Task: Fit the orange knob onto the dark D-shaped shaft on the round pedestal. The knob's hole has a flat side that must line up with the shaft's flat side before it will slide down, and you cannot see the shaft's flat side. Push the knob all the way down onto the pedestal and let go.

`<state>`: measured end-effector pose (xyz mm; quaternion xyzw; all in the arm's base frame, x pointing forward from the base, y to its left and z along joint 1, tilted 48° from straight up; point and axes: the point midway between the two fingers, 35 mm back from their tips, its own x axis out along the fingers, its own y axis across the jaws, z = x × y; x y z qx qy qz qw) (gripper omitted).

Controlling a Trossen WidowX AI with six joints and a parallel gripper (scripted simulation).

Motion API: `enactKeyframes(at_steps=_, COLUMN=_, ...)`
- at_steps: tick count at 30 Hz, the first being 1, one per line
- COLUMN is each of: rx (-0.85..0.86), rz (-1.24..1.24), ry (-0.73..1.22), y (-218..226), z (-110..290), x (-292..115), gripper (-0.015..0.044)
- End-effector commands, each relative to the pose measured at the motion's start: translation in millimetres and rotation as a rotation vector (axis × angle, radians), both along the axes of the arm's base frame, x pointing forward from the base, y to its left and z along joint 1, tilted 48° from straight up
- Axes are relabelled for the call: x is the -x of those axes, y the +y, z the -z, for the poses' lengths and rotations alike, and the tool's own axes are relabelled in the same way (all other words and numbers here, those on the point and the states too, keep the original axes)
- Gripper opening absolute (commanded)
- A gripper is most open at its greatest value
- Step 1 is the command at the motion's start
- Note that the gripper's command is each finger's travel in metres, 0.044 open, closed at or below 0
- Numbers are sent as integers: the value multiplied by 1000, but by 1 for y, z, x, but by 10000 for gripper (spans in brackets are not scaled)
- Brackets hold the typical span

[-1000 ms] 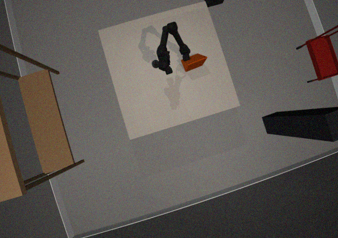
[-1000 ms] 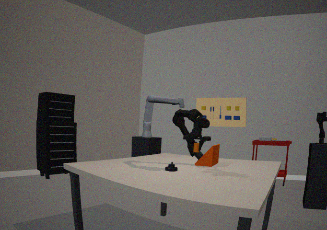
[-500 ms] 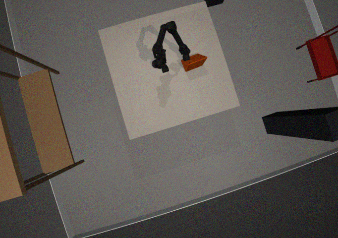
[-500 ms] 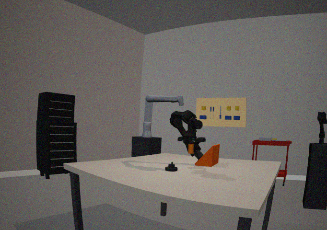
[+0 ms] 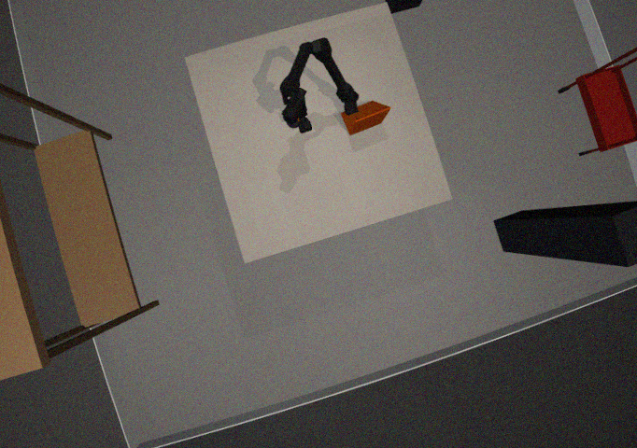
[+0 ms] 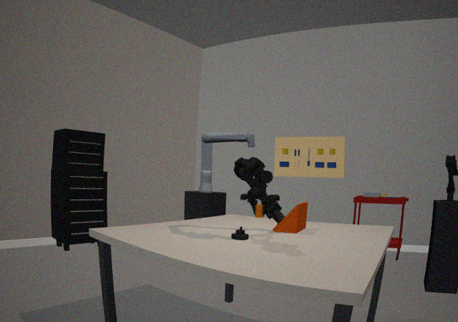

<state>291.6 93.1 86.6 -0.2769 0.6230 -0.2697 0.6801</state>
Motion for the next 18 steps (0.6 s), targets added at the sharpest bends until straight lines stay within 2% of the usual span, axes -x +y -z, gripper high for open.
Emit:
enactKeyframes(at_steps=1, rx=0, rz=-8, ry=-5, y=-11, z=-8, x=-8, gripper=0)
enactKeyframes(at_steps=18, rx=17, rz=-18, ry=0, y=-54, z=-32, x=-27, gripper=0)
